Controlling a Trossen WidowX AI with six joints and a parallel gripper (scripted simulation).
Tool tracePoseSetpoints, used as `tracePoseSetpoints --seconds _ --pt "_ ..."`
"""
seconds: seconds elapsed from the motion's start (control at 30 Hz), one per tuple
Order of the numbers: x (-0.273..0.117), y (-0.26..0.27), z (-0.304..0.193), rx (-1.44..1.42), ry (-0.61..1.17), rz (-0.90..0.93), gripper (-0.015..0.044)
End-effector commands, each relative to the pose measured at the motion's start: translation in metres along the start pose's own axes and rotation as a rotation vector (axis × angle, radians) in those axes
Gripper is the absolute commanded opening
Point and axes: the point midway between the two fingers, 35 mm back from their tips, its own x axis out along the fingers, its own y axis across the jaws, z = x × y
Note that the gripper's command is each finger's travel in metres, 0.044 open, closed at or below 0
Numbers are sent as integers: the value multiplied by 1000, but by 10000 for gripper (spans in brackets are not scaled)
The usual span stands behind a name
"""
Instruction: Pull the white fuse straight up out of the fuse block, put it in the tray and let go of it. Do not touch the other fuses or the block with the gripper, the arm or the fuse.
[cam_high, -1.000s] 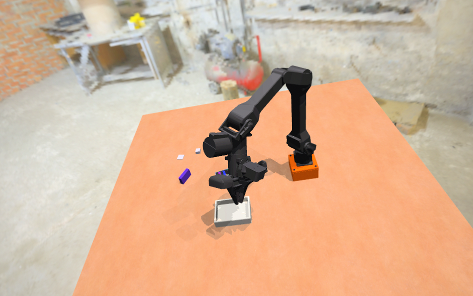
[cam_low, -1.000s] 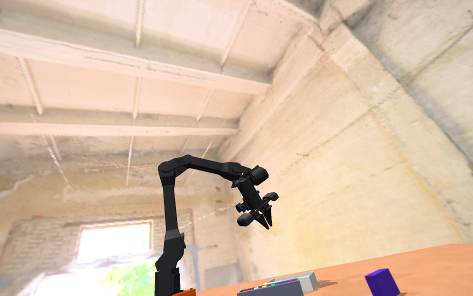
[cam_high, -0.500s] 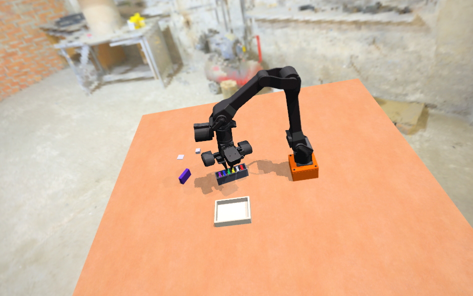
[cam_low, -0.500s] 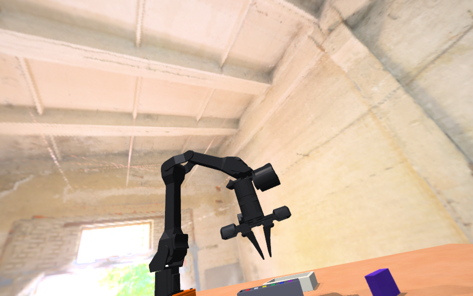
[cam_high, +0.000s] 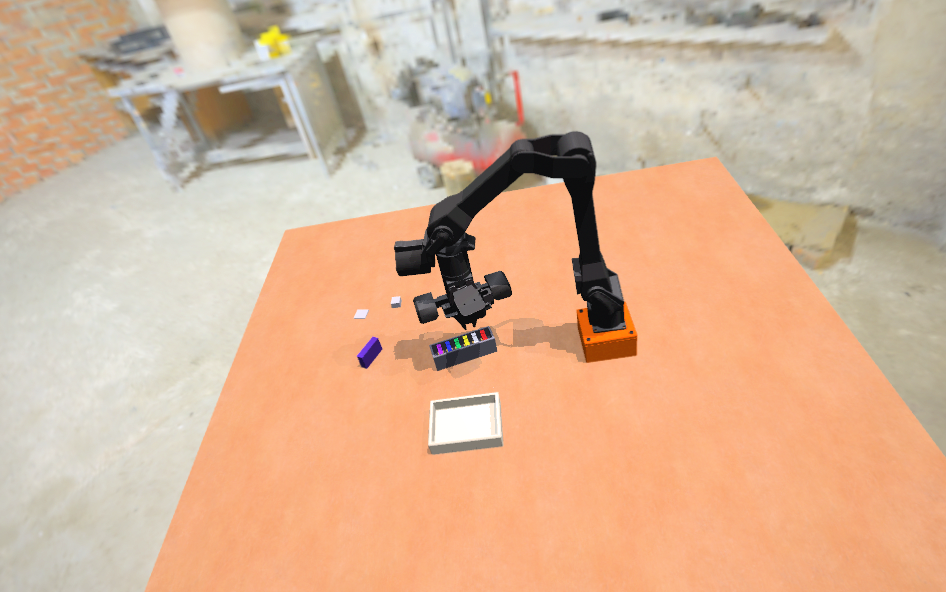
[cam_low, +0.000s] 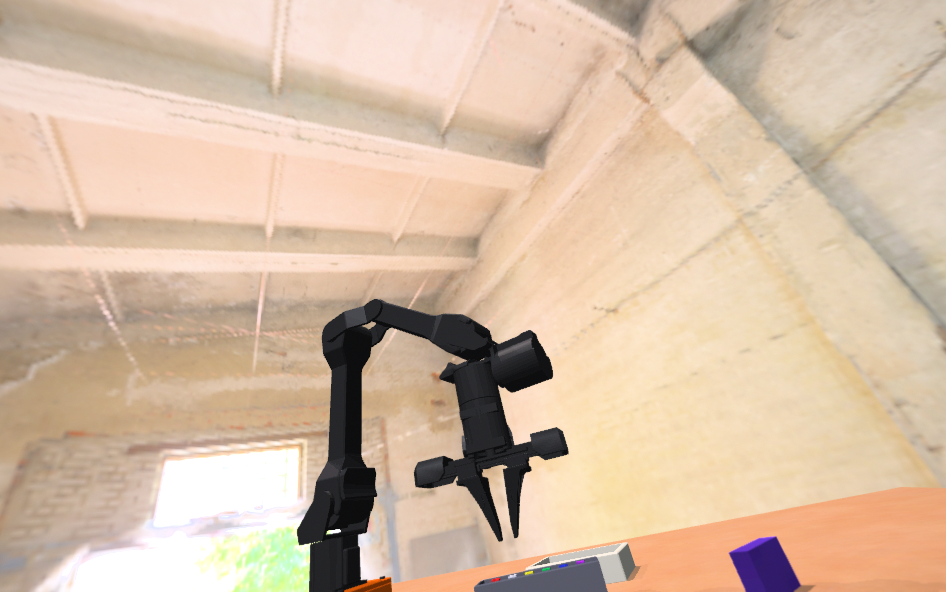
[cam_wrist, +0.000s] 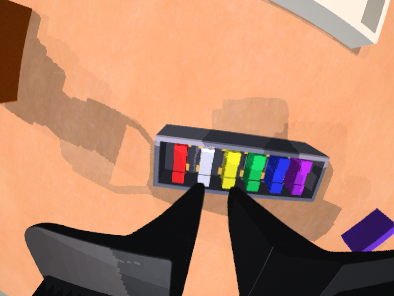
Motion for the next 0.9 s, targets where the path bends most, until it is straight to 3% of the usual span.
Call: tracePoseSetpoints --seconds 0.0,0.87 --pt "5 2 -1 -3 4 7 71" --pt "30 5 -2 -3 4 7 71"
